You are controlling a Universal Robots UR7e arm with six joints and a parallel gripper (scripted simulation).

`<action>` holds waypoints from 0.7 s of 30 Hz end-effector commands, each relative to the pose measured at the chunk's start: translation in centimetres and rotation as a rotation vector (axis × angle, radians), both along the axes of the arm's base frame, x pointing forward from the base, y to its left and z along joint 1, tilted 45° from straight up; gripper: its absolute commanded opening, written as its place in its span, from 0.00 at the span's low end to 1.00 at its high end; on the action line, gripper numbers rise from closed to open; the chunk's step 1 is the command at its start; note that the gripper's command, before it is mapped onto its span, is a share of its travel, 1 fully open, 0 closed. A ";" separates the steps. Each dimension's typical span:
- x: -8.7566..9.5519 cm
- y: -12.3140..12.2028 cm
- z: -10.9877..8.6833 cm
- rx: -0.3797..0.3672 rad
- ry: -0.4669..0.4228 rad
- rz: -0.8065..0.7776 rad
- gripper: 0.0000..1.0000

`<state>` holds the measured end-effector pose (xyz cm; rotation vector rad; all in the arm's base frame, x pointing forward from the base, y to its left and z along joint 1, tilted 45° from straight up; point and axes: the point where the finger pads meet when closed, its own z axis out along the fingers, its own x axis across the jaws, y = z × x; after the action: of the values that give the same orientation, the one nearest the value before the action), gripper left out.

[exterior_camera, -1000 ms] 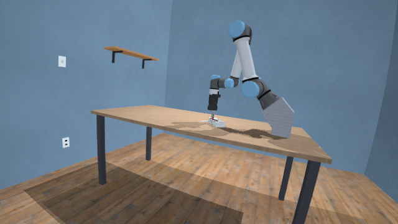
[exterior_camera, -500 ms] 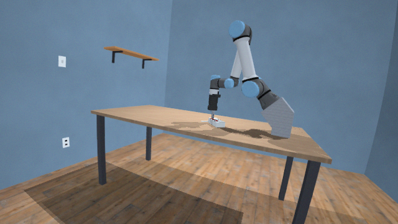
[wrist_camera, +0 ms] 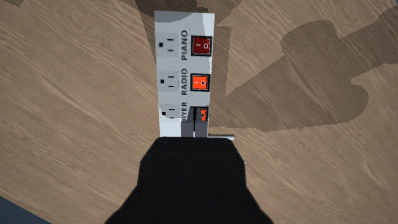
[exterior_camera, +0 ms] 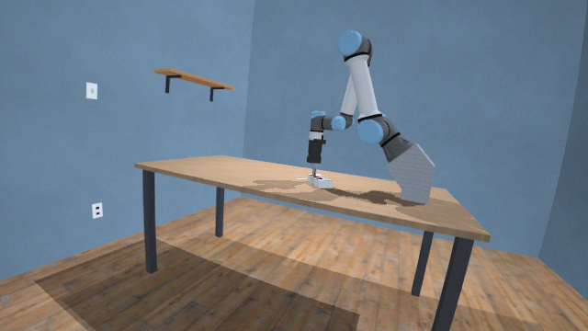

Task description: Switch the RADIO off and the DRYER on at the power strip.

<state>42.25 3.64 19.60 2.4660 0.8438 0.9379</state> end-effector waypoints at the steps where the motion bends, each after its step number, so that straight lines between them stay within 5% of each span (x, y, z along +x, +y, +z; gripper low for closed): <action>1: 0.1 0.0 -0.1 0.003 0.002 -0.001 0.00; 21: -1.1 0.2 1.1 0.003 0.002 -0.001 0.00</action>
<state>41.55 3.76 20.26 2.4704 0.8423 0.9365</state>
